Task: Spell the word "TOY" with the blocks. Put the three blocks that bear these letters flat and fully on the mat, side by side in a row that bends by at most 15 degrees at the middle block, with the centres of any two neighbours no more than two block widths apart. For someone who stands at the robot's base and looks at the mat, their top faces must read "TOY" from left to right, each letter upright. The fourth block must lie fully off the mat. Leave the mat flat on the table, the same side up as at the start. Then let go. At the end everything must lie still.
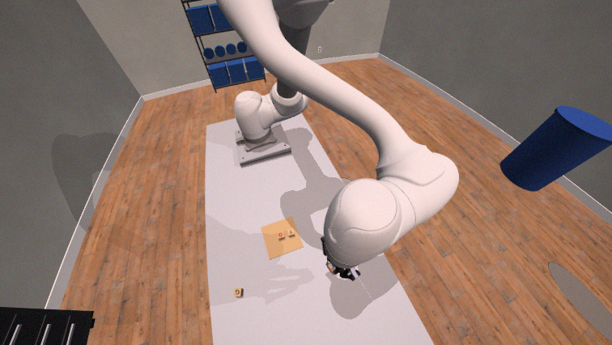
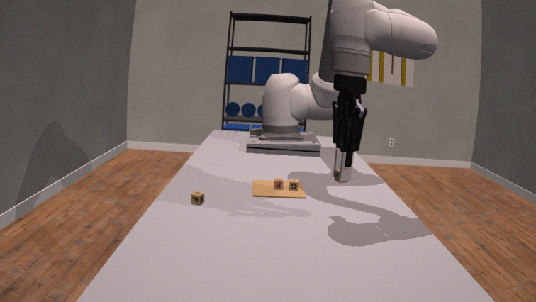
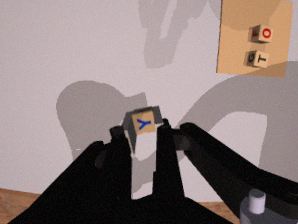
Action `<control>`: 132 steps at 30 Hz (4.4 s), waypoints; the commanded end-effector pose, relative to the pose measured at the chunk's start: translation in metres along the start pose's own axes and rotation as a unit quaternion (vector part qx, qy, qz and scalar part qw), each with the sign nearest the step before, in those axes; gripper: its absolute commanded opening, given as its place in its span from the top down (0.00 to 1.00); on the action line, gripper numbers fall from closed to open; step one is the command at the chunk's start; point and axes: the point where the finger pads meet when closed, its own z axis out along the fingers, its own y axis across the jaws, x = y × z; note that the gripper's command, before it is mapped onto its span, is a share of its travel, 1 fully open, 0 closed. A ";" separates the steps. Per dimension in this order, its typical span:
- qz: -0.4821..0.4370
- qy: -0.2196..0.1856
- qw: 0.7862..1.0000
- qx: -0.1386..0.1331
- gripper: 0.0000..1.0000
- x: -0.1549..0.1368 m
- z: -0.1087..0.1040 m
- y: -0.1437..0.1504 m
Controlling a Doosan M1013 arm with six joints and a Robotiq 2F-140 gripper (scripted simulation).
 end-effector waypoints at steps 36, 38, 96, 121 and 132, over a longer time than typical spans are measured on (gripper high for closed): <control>0.149 -0.001 0.989 0.003 0.87 0.118 -0.009 0.233; 0.149 -0.001 0.989 0.003 0.87 0.118 -0.009 0.233; 0.149 -0.002 0.989 0.003 0.87 0.119 0.087 0.232; 0.149 -0.002 0.989 0.003 0.87 0.119 0.087 0.232; 0.149 -0.002 0.989 0.003 0.87 0.119 0.087 0.232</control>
